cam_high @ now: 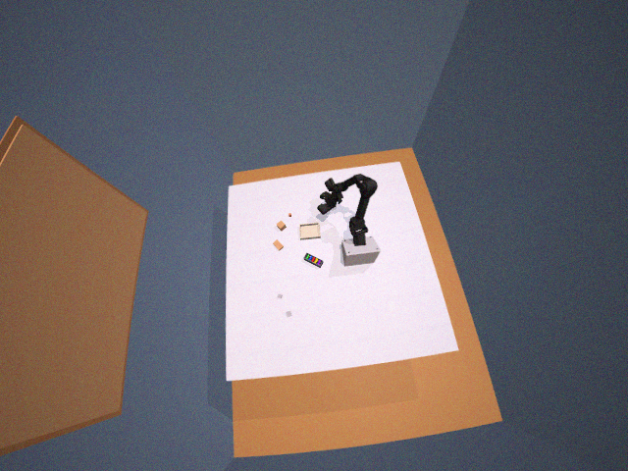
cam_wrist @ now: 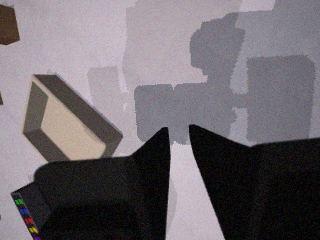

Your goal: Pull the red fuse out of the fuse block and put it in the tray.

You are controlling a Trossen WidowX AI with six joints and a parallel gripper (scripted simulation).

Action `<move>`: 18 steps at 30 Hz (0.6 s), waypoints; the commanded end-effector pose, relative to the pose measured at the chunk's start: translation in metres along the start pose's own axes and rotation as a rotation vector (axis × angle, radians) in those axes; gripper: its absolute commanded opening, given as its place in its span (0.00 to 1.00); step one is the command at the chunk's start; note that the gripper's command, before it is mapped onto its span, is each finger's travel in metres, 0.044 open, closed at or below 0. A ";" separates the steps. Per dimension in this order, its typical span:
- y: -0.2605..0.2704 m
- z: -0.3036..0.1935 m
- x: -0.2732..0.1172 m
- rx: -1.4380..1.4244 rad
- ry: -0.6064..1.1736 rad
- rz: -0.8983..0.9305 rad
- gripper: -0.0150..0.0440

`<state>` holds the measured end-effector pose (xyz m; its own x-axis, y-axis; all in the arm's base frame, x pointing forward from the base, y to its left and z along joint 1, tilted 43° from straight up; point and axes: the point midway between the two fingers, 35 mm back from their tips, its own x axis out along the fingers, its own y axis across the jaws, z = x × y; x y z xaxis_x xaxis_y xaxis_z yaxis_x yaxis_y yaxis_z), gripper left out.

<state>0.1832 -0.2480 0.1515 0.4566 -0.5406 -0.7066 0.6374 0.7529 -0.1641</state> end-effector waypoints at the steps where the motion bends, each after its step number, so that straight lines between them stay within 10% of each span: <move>1: 0.052 0.014 0.017 -0.189 0.025 0.095 0.38; 18: 0.252 -0.089 0.055 -1.184 0.404 0.162 0.38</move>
<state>0.3155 -0.0859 0.0335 0.2033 -0.3490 -0.9148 -0.2643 0.8801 -0.3945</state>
